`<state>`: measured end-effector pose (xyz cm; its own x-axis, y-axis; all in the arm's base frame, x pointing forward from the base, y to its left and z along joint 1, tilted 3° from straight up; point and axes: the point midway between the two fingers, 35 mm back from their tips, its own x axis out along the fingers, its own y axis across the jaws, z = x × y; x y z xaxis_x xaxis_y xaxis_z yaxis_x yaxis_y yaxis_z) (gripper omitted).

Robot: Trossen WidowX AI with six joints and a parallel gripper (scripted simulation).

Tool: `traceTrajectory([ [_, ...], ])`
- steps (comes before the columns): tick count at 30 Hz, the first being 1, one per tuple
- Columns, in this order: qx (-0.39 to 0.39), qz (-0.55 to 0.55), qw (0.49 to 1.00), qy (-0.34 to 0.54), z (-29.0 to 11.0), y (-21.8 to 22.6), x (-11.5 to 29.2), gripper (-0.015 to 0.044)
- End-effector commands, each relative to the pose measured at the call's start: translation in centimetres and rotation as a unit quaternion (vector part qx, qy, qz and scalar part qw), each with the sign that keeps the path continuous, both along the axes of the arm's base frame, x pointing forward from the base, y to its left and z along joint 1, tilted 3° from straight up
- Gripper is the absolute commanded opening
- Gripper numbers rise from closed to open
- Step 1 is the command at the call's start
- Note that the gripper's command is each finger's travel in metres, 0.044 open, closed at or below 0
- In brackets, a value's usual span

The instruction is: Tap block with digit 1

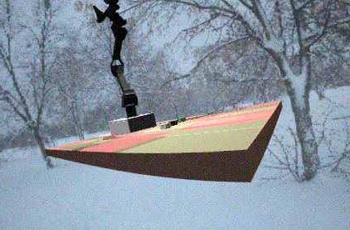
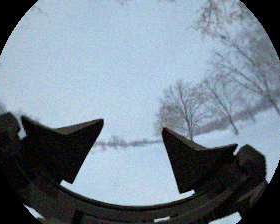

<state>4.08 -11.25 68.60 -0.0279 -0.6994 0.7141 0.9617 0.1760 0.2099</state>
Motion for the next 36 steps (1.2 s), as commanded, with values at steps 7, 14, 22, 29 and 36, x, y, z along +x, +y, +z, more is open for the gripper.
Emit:
traceTrajectory([
  [7, -0.005, 0.095, 0.963, 0.253, -4.7, -1.0, 18.5, 0.04],
  [14, 0.029, 0.178, 0.889, 0.422, -13.1, -1.1, 29.6, 0.04],
  [22, 0.113, 0.273, 0.751, 0.591, -26.7, -0.3, 37.8, 0.04],
  [29, 0.234, 0.337, 0.573, 0.709, -40.8, 1.6, 39.6, 0.04],
  [36, 0.405, 0.352, 0.332, 0.775, -54.0, 4.8, 34.9, 0.04],
])
